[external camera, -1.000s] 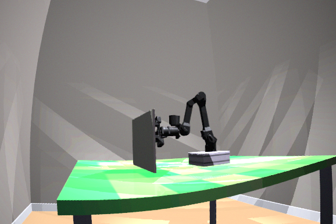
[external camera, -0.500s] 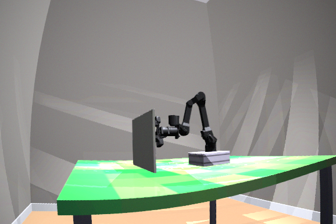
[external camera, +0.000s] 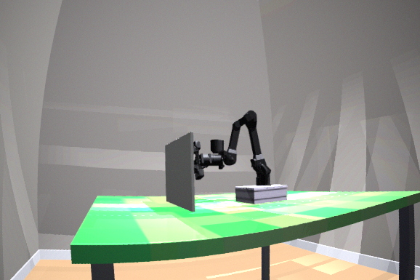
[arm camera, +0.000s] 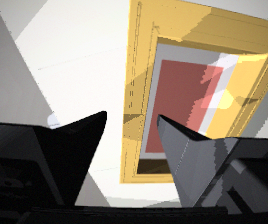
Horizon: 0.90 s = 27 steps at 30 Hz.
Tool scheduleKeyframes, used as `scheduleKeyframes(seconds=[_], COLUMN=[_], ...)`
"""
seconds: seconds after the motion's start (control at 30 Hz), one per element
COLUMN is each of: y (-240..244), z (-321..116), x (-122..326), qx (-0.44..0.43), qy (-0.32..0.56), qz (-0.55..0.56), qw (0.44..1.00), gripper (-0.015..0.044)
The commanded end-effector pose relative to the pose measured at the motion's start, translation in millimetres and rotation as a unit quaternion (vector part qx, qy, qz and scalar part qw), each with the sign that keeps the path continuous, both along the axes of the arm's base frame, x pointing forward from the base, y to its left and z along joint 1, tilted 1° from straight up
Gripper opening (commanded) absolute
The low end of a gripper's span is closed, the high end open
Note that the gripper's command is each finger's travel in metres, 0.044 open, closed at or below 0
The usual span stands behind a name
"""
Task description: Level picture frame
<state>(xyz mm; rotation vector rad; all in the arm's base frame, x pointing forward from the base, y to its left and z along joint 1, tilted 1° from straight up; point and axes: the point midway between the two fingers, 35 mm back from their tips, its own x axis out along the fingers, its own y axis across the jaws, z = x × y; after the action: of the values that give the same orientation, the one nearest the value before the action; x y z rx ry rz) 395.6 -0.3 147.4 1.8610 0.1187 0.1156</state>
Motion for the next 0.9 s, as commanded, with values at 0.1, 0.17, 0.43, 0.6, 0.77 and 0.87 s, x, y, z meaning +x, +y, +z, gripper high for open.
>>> scheduleKeyframes(seconds=[0.1, 0.17, 0.43, 0.6, 0.77, 0.87], y=[-0.9, -0.9, -0.9, -0.9, -0.9, -0.7], z=[-0.5, -0.5, -0.5, -0.5, -0.5, -0.3], x=[0.7, 0.7, 0.7, 0.7, 0.7, 0.6], qx=[0.002, 0.002, 0.002, 0.002, 0.002, 0.002], qy=[0.001, 0.001, 0.001, 0.001, 0.001, 0.001], qz=[-0.002, -0.002, -0.002, -0.002, -0.002, -0.002], qw=[1.000, 1.000, 1.000, 1.000, 1.000, 1.000], gripper=[0.0260, 0.0234, 0.0082, 0.0030, 0.0000, 0.0000])
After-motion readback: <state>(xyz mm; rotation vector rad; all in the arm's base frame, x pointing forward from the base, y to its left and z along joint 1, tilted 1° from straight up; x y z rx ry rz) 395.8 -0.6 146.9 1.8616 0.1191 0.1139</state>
